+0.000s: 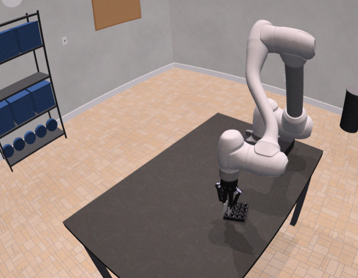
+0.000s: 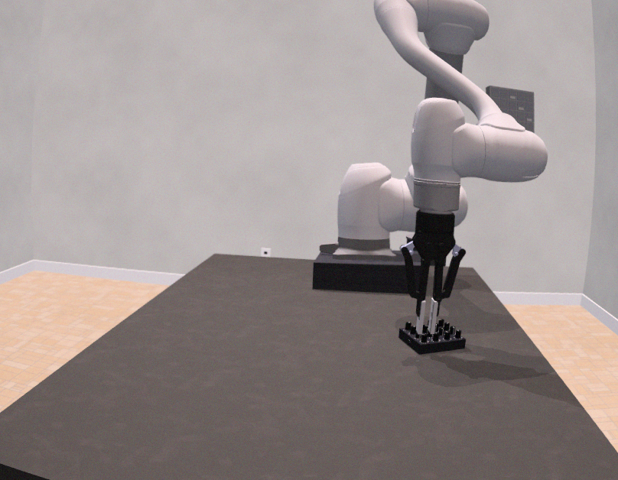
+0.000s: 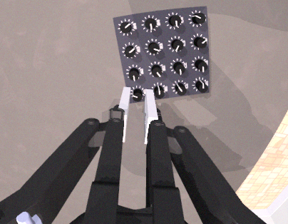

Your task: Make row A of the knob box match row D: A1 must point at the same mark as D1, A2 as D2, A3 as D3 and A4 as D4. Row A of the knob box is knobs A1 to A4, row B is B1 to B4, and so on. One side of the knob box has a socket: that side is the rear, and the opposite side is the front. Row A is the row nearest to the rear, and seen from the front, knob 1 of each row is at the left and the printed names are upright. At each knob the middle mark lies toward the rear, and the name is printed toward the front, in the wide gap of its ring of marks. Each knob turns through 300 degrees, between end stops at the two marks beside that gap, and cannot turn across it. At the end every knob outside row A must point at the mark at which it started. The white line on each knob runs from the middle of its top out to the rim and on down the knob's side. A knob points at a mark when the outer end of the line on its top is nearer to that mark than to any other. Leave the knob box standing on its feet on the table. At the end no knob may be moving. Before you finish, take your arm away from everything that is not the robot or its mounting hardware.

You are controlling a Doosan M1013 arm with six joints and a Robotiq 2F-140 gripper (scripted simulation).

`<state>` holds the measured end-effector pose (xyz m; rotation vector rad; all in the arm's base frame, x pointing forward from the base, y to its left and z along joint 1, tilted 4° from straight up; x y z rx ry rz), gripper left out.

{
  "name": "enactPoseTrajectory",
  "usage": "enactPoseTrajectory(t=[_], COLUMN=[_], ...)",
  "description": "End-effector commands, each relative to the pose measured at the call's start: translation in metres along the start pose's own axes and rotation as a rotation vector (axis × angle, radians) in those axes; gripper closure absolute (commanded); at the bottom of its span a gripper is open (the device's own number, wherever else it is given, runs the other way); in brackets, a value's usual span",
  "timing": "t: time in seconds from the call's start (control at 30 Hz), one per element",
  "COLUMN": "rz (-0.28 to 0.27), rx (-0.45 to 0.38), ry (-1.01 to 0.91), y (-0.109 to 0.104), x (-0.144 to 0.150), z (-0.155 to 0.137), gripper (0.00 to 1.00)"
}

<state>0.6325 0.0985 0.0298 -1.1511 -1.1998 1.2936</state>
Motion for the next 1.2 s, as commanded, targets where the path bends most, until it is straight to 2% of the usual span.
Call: enactPoseTrajectory(t=[0.0, 0.47, 1.17], rz=[0.0, 0.0, 0.0], rx=[0.0, 0.0, 0.0], ry=[0.0, 0.0, 0.0], y=[0.0, 0.001, 0.013], x=[0.0, 0.0, 0.0], z=[0.0, 0.0, 0.0], gripper=[0.88, 0.88, 0.88])
Point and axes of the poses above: the point where the finger pads meet when closed, its own y axis out along the fingers, its own x axis across the jaws, z = x × y, the point moved 6 cm from there along -y, back along the fingers, and after that the axes turned 1 degree about -y, right-handed, at the moved point
